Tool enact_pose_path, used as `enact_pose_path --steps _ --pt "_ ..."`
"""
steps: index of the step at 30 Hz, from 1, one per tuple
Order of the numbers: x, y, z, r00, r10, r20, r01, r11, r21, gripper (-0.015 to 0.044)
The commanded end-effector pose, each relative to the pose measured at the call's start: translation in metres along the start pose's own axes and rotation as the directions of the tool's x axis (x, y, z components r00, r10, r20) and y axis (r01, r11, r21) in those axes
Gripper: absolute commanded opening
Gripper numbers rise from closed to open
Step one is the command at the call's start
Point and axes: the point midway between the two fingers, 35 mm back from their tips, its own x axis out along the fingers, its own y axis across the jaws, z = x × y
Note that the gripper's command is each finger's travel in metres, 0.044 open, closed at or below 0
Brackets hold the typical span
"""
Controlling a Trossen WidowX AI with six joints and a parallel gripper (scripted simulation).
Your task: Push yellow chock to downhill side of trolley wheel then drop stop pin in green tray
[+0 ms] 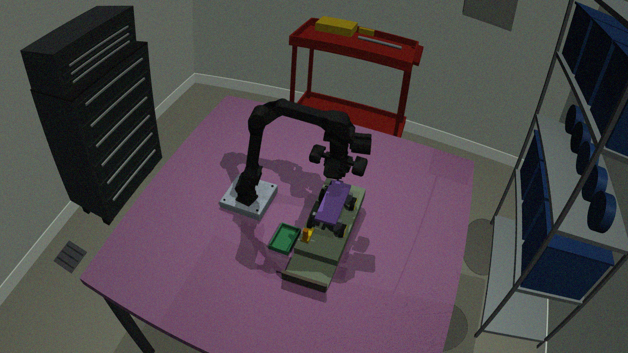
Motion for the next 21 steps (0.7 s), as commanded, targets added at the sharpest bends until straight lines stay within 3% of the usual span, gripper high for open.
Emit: enact_pose_path --steps 1,21 --pt "-0.004 0.002 -0.003 1.0 0.009 -0.006 -0.009 1.0 -0.005 0.0" --pt "-0.004 0.002 -0.019 1.0 0.009 -0.008 -0.009 1.0 -0.005 0.0"
